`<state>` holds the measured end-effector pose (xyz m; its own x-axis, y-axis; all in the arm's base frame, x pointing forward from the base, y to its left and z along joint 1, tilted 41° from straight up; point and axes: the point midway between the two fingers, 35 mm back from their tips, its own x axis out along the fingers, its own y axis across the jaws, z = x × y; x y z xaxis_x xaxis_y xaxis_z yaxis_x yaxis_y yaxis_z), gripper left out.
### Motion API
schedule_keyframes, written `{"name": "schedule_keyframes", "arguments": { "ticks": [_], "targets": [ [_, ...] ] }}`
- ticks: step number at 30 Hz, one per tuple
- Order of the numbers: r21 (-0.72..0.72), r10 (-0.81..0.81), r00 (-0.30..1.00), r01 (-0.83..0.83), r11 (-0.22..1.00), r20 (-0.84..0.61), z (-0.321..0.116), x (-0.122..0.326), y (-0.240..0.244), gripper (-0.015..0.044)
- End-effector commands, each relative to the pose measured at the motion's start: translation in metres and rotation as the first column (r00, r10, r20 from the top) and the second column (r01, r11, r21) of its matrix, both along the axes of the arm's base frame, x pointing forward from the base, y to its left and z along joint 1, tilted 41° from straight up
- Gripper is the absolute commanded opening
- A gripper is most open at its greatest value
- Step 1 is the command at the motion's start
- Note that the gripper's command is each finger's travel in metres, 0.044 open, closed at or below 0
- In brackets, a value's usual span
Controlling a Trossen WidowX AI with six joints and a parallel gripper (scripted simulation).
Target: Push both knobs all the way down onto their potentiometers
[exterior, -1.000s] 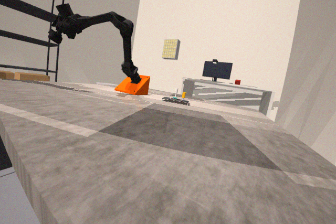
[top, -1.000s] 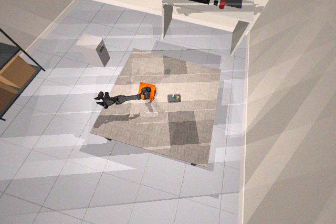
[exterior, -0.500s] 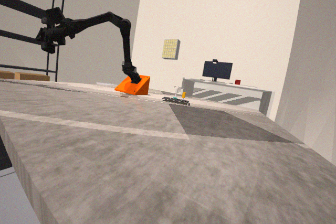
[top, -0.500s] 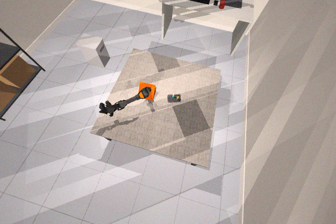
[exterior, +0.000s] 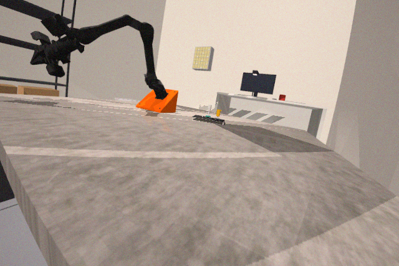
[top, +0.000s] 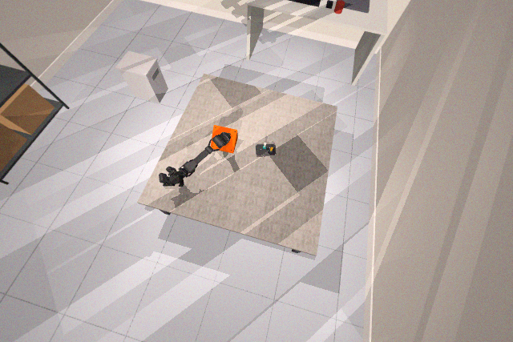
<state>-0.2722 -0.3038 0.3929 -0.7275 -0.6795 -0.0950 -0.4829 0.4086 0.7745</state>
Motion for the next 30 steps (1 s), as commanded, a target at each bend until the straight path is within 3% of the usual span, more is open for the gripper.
{"name": "schedule_keyframes", "arguments": {
  "ticks": [1,17,30],
  "targets": [
    [0.058,0.076,0.997,-0.075,0.996,-0.02,-0.005,0.024,-0.021,0.0],
    [0.236,0.306,0.95,-0.285,0.929,-0.058,-0.029,0.098,-0.074,0.0],
    [0.402,0.559,0.821,-0.475,0.783,-0.119,-0.044,0.192,-0.107,0.0]
  ]
}}
